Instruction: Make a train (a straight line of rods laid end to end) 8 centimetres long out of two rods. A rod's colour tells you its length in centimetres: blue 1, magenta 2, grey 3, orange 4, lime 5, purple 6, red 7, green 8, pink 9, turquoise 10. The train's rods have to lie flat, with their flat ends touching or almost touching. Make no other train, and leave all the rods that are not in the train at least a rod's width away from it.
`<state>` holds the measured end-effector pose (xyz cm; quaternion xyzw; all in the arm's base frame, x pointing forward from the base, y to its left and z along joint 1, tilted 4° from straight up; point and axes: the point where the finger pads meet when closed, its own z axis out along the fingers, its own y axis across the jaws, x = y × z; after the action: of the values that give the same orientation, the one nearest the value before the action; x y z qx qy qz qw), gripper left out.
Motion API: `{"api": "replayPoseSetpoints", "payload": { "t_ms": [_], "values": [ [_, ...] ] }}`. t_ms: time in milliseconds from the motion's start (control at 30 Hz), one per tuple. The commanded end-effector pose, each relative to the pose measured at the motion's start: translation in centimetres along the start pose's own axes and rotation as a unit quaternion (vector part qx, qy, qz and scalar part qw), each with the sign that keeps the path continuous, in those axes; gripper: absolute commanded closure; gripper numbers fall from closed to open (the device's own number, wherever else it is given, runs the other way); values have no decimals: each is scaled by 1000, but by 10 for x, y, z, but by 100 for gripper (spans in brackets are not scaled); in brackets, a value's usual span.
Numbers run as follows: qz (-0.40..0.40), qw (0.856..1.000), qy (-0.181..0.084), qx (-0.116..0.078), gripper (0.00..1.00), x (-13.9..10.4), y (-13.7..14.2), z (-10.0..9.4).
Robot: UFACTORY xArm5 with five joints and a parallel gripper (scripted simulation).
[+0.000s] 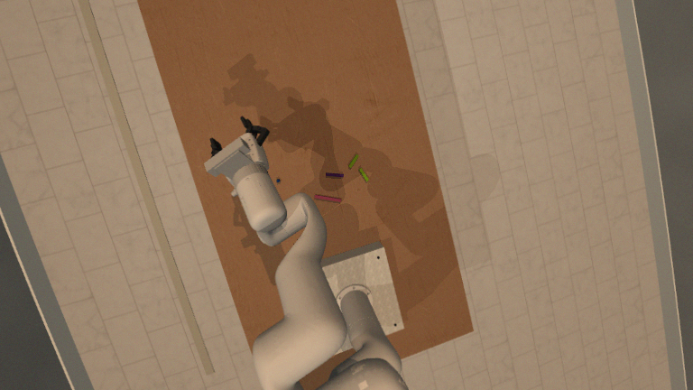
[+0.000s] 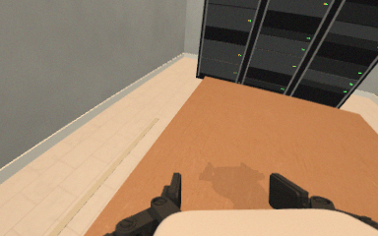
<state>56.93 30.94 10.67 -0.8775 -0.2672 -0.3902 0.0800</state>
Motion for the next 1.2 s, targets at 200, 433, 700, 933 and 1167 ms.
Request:
{"api": "replayPoseSetpoints", "payload": {
  "t_ms": [200,433,700,933,1167],
  "values": [
    [131,987,-96,4,0,-57,-21,-19],
    [210,965,-158,-9,0,-98,-33,-35],
    [286,933,-217,-33,0,-140,-44,-55],
    [356,892,-271,-69,0,-183,-53,-80],
    [412,848,-314,-111,0,-222,-60,-105]
  ]
}}
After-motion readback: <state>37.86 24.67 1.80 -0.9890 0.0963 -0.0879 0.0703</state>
